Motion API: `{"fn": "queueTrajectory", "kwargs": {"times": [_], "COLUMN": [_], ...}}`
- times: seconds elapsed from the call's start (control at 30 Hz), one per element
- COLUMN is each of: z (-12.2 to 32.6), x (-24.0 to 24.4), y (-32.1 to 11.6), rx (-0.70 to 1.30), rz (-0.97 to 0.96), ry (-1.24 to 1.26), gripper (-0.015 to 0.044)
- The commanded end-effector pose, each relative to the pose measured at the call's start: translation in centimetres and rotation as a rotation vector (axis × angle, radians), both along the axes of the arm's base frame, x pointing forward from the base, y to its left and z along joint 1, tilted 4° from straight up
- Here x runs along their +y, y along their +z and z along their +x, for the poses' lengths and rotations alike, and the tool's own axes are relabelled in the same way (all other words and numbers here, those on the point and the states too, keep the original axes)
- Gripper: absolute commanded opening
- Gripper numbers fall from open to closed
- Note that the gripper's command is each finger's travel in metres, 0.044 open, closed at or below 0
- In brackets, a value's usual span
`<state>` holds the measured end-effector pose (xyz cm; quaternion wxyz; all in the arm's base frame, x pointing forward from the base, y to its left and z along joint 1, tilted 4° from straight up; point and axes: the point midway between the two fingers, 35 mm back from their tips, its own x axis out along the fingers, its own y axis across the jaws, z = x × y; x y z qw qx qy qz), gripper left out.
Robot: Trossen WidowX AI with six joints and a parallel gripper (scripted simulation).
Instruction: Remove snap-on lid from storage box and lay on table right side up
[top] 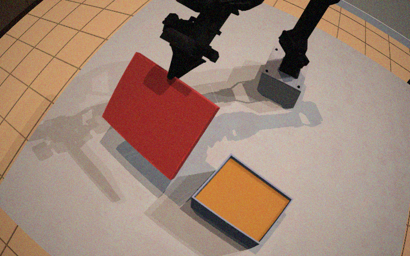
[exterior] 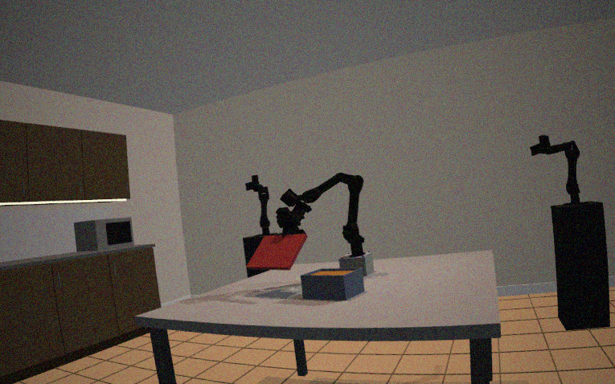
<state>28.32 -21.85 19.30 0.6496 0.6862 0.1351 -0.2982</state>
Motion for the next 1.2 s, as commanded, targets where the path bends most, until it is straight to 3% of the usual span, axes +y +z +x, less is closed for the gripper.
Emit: {"fn": "queueTrajectory", "kwargs": {"times": [0.0, 1.17], "z": [-0.1, -2.2], "x": [-0.6, -6.3], "y": [0.3, 0.2], "rx": [-0.007, -0.004], "rz": [-0.005, -0.01], "ry": [0.007, 0.007], "gripper": [0.0, 0.0]}}
